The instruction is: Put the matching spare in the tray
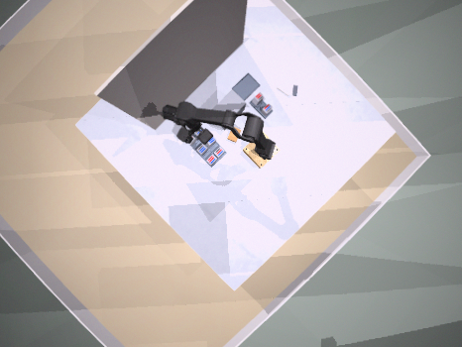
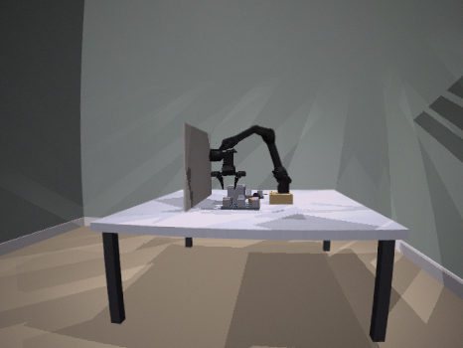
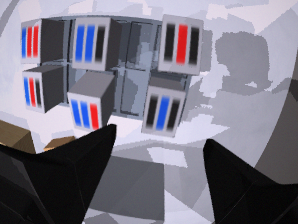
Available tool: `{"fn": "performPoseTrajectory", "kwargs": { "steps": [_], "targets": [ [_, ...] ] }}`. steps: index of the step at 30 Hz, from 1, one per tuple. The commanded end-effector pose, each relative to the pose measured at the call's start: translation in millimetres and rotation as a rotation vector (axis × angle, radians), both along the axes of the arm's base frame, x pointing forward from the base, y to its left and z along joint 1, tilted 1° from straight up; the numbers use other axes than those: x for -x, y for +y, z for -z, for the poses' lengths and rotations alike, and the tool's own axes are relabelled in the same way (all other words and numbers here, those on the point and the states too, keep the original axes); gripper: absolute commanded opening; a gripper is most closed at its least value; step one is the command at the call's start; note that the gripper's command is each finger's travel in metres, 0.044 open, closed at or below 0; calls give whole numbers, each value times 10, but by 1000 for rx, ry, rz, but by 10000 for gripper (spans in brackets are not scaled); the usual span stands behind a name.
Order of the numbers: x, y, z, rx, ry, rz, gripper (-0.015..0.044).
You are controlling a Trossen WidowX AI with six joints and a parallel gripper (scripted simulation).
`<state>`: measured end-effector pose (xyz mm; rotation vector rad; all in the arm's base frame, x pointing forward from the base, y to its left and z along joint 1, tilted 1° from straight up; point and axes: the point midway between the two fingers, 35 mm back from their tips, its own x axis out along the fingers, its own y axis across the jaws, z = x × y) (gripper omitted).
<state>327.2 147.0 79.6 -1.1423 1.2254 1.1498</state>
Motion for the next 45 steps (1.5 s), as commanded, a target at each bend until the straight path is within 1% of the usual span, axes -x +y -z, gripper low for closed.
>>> {"fn": "performPoseTrajectory", "kwargs": {
  "steps": [1,45],
  "targets": [
    [-2,8,22,-4,-3,3,300],
    [-26,-17,737,-3,-3,3,300]
  ]
}}
